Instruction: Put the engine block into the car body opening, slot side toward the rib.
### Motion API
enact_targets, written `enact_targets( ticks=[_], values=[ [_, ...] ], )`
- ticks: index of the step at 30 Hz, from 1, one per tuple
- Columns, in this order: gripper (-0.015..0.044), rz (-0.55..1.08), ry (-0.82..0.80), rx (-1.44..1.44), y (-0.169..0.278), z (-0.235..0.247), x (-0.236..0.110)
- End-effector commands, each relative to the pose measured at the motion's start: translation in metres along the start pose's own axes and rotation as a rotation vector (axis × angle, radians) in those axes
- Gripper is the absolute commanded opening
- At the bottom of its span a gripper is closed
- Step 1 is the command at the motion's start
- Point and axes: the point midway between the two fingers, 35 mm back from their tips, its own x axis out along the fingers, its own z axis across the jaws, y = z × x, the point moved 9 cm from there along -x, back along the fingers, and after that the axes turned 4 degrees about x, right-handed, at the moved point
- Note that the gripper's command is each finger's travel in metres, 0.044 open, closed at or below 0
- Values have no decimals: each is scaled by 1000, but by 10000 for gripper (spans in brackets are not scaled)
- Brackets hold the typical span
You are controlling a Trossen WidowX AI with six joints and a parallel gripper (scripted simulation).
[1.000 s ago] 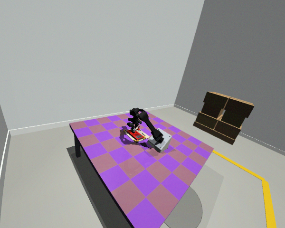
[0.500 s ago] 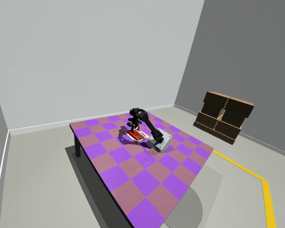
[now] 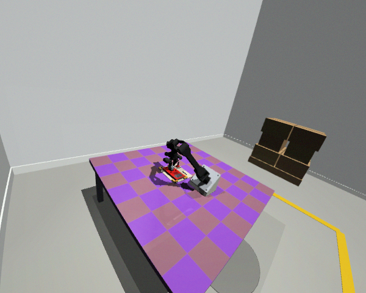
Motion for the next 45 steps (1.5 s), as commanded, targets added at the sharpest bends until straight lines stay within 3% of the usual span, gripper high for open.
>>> enact_targets(
  ticks=[1, 45],
  values=[
    [160, 0, -3, 5, 0, 0, 1],
    [160, 0, -4, 5, 0, 0, 13]
  ],
)
